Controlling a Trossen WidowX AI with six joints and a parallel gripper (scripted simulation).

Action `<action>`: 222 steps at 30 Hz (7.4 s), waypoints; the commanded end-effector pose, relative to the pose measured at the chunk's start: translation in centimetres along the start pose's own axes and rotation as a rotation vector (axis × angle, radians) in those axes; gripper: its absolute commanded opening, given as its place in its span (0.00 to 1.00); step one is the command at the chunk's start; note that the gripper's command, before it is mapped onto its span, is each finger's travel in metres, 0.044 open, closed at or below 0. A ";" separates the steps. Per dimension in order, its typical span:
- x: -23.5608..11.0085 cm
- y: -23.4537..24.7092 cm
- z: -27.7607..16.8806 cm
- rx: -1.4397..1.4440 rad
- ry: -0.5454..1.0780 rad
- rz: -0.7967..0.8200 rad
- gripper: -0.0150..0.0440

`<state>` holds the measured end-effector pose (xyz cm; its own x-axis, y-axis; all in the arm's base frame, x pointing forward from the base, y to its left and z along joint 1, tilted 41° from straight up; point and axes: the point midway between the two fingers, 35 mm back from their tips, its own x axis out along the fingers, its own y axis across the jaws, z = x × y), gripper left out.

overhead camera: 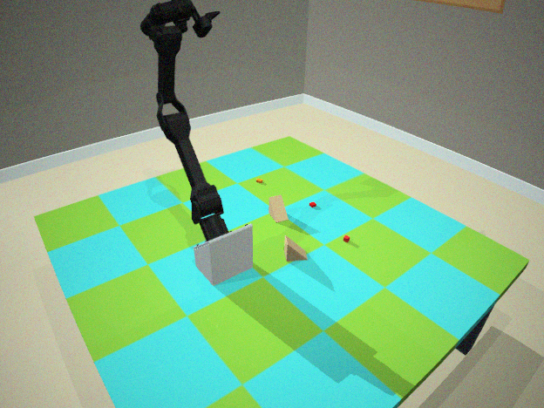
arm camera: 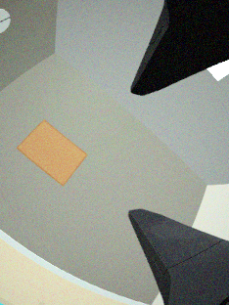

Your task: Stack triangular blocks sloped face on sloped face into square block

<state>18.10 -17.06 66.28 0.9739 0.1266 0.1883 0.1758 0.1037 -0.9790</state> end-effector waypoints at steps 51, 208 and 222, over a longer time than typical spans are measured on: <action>18.8 50.3 15.2 0.779 0.128 1.234 1.00; 2.0 69.0 18.2 1.449 -0.763 1.369 0.25; 1.7 68.7 18.5 1.414 -0.752 1.397 0.74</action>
<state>29.32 8.52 0.84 0.0445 0.9950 -0.0896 -0.9845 0.0589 0.1654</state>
